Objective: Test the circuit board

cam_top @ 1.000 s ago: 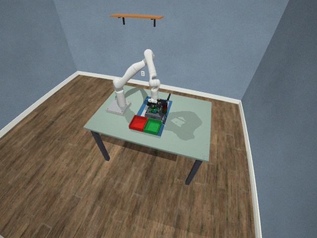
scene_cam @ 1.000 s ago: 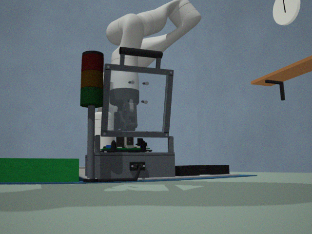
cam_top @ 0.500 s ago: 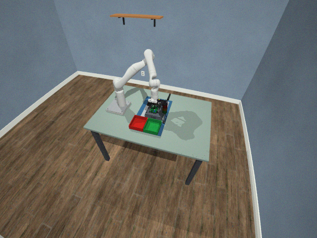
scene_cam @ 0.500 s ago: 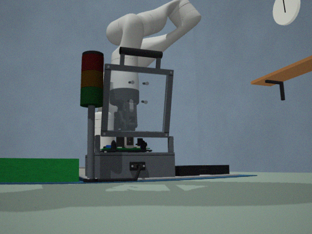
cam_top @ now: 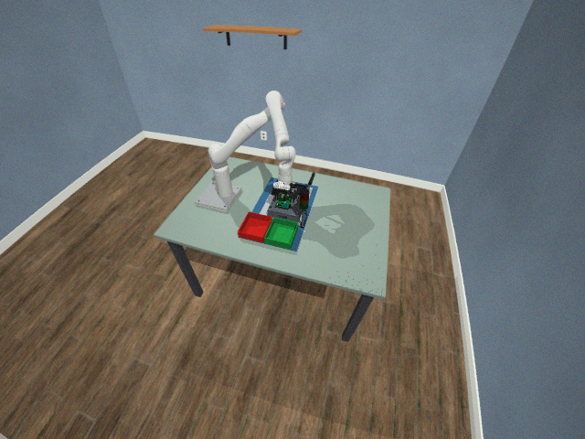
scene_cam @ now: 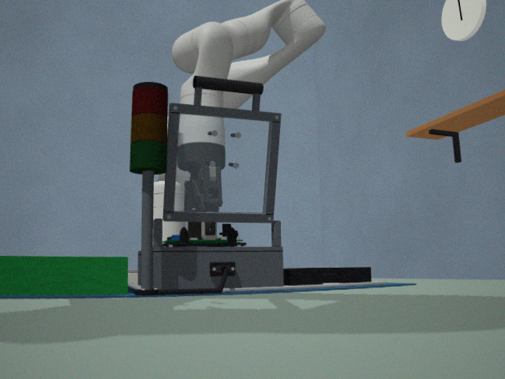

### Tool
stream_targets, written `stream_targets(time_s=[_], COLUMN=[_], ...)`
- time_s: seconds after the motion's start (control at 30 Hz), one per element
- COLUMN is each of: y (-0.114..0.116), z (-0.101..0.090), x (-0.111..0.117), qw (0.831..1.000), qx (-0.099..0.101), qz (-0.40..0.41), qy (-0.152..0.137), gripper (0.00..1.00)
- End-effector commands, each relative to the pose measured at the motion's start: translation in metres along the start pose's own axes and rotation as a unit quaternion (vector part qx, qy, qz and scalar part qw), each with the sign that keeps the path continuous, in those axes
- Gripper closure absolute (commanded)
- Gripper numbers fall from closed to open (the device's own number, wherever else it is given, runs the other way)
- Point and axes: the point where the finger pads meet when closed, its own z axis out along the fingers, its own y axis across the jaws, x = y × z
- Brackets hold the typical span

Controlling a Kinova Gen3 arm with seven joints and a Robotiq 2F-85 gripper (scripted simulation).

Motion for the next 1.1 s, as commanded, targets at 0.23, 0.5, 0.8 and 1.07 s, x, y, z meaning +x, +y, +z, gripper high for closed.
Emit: stream_targets(time_s=[0.23, 0.5, 0.8, 1.07], y=[-0.001, 0.0, 0.0, 0.0], z=[-0.01, -0.043, -0.094, -0.168], x=[0.0, 0.0, 0.0, 0.0], qw=[1.0, 1.0, 1.0, 1.0], qx=[0.001, 0.001, 0.001, 0.001], qz=[0.0, 0.0, 0.0, 0.0], qy=[0.0, 0.0, 0.0, 0.0], gripper=[0.0, 0.0, 0.0, 0.0])
